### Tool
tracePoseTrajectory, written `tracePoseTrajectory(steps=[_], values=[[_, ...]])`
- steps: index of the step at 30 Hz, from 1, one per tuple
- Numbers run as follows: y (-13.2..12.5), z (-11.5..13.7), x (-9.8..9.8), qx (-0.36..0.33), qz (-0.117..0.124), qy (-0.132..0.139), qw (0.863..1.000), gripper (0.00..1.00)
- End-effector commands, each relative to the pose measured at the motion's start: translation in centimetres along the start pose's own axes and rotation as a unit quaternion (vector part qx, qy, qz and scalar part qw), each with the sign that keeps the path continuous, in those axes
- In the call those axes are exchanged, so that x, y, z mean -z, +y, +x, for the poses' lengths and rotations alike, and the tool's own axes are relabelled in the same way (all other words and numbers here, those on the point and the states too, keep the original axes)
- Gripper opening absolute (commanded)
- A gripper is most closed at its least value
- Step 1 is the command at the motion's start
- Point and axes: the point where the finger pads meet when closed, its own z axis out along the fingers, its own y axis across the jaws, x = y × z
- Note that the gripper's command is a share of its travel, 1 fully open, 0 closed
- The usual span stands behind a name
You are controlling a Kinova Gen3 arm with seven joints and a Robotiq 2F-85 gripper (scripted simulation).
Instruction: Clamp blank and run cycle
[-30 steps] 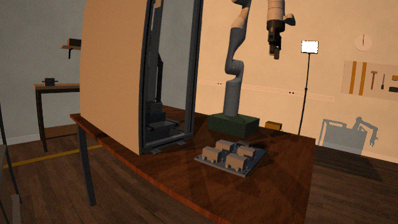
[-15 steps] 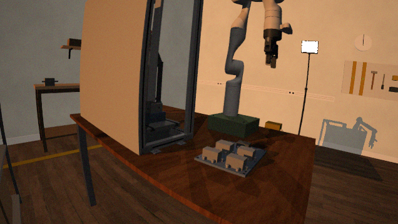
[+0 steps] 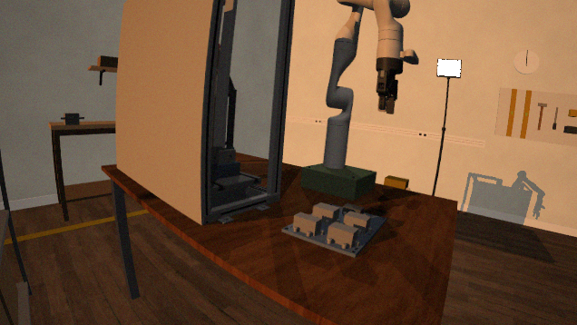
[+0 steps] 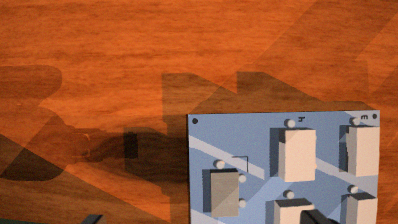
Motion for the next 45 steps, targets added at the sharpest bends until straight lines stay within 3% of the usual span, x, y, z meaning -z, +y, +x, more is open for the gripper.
tracePoseTrajectory(steps=[1, 5, 17, 22, 34, 39, 45], values=[[0.2, -0.2, -0.9, 0.0, -0.001, 0.001, 1.0, 1.0], [0.7, -1.3, -4.7, 0.0, -0.001, 0.001, 1.0, 1.0], [0.7, -1.3, -4.7, 0.0, -0.001, 0.001, 1.0, 1.0], [1.4, -2.6, -9.5, 0.0, -0.001, 0.0, 1.0, 1.0], [1.4, -2.6, -9.5, 0.0, -0.001, 0.0, 1.0, 1.0], [2.2, -3.9, -14.3, 0.0, -0.001, 0.0, 1.0, 1.0], [2.2, -3.9, -14.3, 0.0, -0.001, 0.0, 1.0, 1.0]])
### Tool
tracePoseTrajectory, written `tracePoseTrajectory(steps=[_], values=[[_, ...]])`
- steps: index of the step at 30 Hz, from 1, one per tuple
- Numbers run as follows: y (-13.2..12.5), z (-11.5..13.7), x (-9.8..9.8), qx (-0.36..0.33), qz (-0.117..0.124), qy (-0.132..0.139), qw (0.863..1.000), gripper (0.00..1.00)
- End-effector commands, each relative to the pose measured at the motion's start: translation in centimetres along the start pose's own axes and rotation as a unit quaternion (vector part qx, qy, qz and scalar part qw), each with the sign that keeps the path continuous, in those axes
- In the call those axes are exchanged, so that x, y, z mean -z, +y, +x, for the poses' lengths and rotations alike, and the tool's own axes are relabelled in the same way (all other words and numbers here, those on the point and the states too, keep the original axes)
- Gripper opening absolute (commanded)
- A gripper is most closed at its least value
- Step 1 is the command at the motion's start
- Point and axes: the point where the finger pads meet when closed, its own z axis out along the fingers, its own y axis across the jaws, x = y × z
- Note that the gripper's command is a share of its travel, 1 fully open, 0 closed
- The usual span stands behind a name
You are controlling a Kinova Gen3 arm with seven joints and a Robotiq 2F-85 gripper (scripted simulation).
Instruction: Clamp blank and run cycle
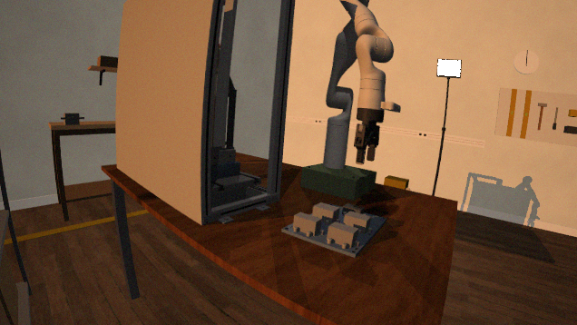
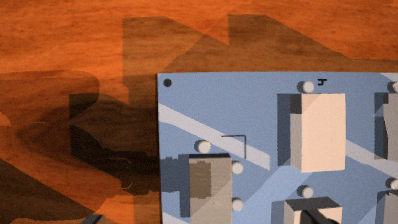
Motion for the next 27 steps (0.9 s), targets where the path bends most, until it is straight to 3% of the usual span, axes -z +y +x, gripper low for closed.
tracePoseTrajectory(steps=[1, 6, 11, 23, 27], values=[[0.1, 0.0, 0.0, 0.0, -0.001, 0.001, 1.0, 1.0], [0.1, 0.0, 0.0, 0.0, -0.001, 0.001, 1.0, 1.0], [0.7, -1.2, -4.5, 0.0, -0.001, 0.001, 1.0, 1.0], [0.7, -1.2, -4.5, 0.0, -0.001, 0.001, 1.0, 1.0], [0.7, -1.2, -6.9, 0.0, -0.001, 0.001, 1.0, 1.0]])
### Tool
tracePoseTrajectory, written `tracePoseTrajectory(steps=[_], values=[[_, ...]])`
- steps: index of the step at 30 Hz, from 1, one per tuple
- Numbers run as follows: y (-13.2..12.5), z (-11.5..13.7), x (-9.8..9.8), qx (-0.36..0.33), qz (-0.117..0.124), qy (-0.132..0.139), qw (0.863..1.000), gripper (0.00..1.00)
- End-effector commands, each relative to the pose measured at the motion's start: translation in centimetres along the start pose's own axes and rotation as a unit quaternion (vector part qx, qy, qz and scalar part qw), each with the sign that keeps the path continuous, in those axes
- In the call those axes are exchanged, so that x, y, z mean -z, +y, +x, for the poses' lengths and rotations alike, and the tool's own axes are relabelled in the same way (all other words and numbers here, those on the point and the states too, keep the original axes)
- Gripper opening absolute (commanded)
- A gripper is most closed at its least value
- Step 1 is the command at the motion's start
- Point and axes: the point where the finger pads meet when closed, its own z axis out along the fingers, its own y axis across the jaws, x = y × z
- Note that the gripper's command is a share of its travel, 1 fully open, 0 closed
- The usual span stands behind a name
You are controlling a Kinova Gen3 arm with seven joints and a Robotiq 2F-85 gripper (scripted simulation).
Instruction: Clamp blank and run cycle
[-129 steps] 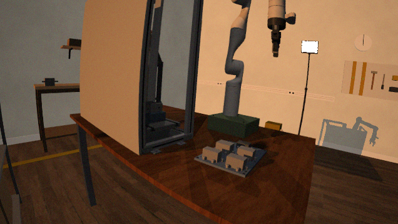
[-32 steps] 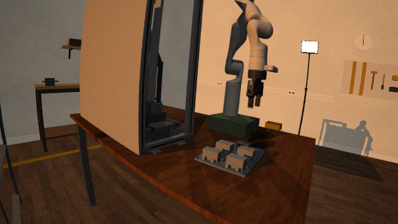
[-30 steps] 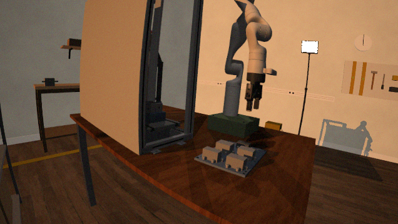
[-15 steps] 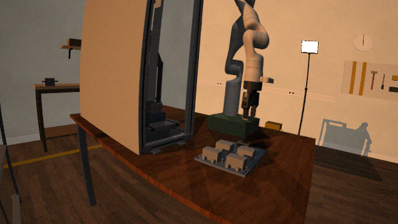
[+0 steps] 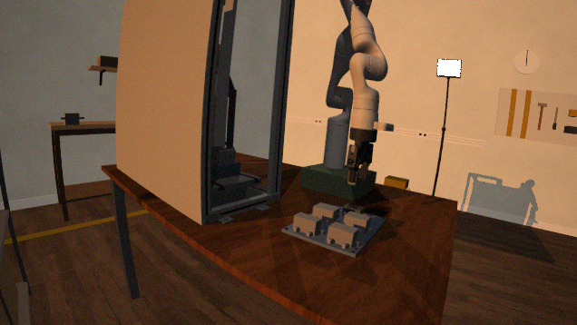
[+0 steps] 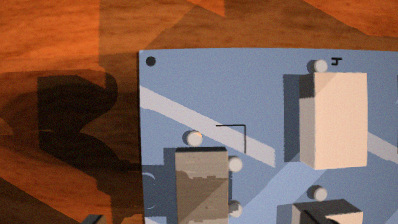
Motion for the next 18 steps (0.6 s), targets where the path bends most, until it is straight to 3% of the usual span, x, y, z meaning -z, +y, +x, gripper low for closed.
tracePoseTrajectory(steps=[1, 13, 18], values=[[0.1, 0.0, -2.1, 0.0, -0.001, 0.0, 1.0, 1.0], [0.1, 0.0, -2.1, 0.0, -0.001, 0.0, 1.0, 1.0], [0.1, 0.0, -5.1, 0.0, -0.001, 0.0, 1.0, 1.0]])
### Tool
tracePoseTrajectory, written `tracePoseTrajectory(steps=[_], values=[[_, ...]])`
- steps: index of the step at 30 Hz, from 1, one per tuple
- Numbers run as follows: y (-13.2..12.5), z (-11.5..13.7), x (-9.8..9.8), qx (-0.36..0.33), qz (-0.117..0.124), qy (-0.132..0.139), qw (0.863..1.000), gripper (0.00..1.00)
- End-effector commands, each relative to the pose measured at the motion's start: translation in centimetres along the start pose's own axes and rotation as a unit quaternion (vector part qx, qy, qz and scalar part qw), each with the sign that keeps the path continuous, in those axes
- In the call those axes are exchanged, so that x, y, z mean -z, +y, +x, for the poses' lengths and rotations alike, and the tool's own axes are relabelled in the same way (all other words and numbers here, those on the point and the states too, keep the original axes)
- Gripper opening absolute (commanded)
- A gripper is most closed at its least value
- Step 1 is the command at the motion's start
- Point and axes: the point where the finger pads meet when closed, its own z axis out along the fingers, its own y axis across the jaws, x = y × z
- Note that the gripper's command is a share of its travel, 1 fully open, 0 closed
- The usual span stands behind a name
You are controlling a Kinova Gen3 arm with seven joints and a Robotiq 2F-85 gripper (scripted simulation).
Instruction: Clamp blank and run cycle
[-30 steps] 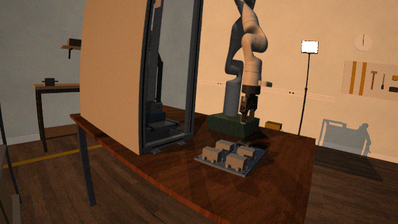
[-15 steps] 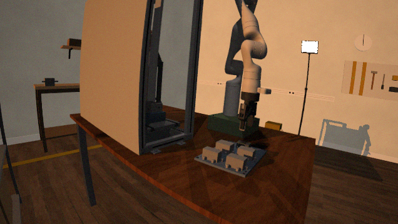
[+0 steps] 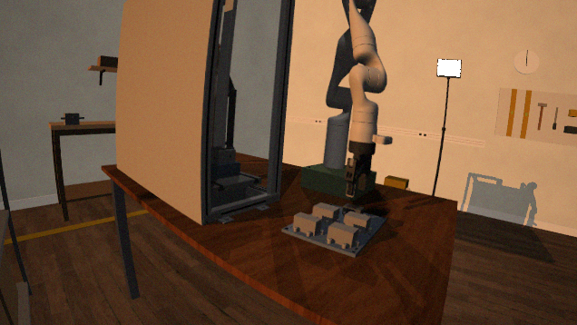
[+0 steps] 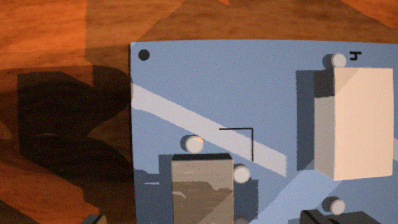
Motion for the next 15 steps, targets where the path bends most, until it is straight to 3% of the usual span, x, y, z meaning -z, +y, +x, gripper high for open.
tracePoseTrajectory(steps=[1, 15], values=[[0.07, 0.05, -1.62, 0.0, -0.001, 0.001, 1.0, 1.0], [0.06, 0.04, -2.22, 0.0, -0.001, 0.001, 1.0, 1.0]])
